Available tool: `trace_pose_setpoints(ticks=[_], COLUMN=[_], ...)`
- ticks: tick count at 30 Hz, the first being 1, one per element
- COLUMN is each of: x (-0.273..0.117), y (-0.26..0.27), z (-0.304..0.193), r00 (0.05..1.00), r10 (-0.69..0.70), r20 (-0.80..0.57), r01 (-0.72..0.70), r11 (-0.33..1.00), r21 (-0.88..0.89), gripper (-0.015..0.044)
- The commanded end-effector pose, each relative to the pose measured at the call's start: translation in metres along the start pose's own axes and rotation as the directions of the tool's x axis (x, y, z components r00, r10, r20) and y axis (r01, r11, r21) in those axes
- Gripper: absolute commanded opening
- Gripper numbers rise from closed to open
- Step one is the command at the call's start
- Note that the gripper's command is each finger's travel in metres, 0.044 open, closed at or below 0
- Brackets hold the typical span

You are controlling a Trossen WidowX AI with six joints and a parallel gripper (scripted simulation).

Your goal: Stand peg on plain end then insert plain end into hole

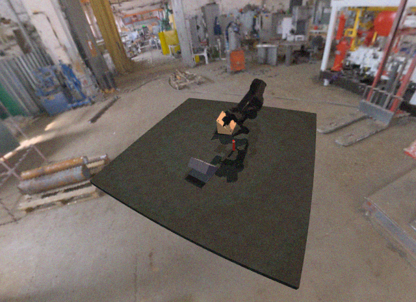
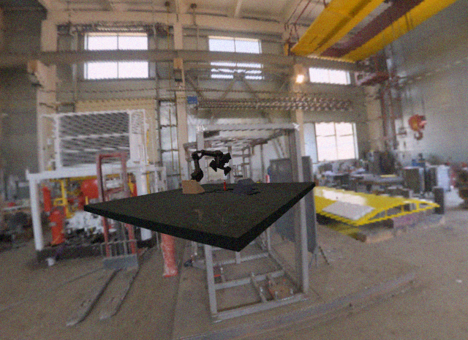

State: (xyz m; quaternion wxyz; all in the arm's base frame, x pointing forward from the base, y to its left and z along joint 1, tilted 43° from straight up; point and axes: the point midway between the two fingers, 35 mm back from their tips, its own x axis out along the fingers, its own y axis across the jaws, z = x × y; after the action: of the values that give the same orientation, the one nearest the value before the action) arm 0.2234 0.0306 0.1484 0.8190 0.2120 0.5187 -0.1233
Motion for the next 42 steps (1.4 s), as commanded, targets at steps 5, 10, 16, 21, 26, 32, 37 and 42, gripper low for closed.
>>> trace_pose_setpoints(ticks=[5, 10, 16, 21, 26, 32, 37, 42], x=[0.008, 0.011, 0.012, 0.010, 0.008, 0.007, 0.008, 0.018], y=[0.002, 0.005, 0.010, 0.015, 0.022, 0.024, 0.025, 0.031], z=[-0.006, -0.008, -0.009, -0.006, 0.002, 0.006, 0.004, -0.005], r00=[0.978, 0.940, 0.864, 0.782, 0.689, 0.661, 0.661, 0.661], r10=[0.029, 0.073, 0.163, 0.263, 0.381, 0.417, 0.417, 0.418], r20=[-0.207, -0.333, -0.477, -0.564, -0.616, -0.623, -0.623, -0.623], r01=[-0.034, -0.080, -0.163, -0.239, -0.312, -0.332, -0.337, -0.372], r11=[0.999, 0.997, 0.986, 0.964, 0.924, 0.908, 0.908, 0.904], r21=[-0.023, -0.009, 0.041, 0.118, 0.222, 0.256, 0.251, 0.212], gripper=[0.0440, 0.0440, 0.0440, 0.0440, 0.0440, 0.0440, 0.0440, 0.0440])
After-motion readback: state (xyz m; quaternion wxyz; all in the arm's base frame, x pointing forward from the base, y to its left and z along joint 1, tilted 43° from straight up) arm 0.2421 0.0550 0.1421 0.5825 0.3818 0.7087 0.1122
